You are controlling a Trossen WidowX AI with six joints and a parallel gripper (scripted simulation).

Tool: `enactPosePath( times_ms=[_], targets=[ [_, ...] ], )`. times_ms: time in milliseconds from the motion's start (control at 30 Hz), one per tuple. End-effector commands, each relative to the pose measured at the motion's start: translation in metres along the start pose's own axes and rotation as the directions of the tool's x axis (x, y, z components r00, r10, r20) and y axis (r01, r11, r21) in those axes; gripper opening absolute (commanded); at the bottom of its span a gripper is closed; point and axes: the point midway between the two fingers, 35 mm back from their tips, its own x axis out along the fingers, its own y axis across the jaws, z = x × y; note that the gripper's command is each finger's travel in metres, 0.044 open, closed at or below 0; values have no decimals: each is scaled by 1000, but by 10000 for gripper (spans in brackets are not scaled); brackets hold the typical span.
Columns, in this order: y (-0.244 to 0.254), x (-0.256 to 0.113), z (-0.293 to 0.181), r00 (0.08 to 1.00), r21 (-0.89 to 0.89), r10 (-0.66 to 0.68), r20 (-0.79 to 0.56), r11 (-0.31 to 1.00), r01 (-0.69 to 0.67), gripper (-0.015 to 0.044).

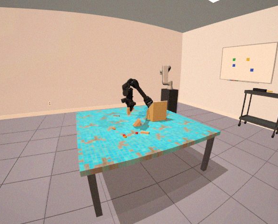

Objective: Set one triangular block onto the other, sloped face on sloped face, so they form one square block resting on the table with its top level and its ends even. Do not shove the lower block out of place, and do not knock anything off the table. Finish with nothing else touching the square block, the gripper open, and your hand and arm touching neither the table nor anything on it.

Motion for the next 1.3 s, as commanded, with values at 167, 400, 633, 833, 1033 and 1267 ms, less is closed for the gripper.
enactPosePath(
  times_ms=[167,400,633,833,1033,1267],
  targets=[
    [12,9,-8,1000,6,-5,-3,1000,5,0],
    [14,35,-19,1000,5,-5,-3,1000,5,0],
    [16,63,-34,1000,5,-6,-3,1000,6,0],
    [16,76,-41,1000,5,-7,-3,1000,7,0],
    [16,98,-50,1000,5,-8,-3,1000,8,0],
    [16,100,-50,1000,5,-14,6,1000,14,0]
  ],
)
